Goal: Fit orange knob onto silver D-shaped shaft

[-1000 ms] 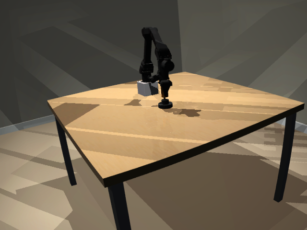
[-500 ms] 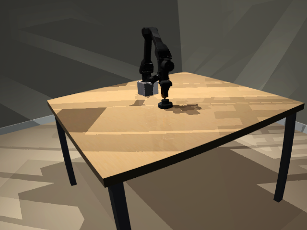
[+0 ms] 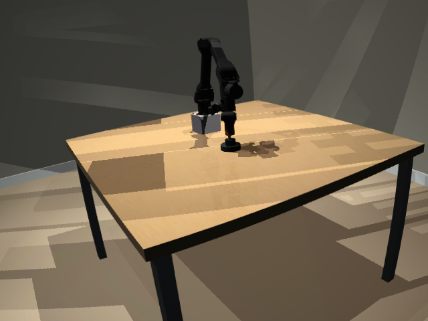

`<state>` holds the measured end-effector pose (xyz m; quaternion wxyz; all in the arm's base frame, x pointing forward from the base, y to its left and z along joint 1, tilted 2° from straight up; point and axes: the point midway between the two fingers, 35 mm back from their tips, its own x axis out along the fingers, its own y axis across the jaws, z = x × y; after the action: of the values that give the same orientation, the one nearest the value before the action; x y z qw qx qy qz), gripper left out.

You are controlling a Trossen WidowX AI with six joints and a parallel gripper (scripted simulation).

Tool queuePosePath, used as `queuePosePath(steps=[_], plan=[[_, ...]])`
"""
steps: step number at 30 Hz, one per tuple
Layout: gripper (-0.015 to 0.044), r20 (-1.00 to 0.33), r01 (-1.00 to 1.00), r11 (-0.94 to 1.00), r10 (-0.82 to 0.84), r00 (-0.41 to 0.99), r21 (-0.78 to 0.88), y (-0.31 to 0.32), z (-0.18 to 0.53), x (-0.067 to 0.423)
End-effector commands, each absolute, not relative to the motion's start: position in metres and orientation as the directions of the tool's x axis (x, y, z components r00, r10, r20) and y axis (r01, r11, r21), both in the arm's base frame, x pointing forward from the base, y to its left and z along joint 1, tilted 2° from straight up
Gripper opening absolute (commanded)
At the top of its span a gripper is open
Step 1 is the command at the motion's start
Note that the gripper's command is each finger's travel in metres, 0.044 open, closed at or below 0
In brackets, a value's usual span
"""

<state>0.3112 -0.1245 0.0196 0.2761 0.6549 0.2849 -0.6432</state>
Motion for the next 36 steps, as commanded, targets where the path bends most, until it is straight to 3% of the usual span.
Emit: queuePosePath(steps=[1,36], plan=[[0.0,-1.0,0.698,-0.716,0.014,0.011,-0.002,-0.1251,0.0187,0.3115],[0.0,-1.0,0.658,-0.753,0.014,0.011,-0.003,-0.1252,0.0214,0.3114]])
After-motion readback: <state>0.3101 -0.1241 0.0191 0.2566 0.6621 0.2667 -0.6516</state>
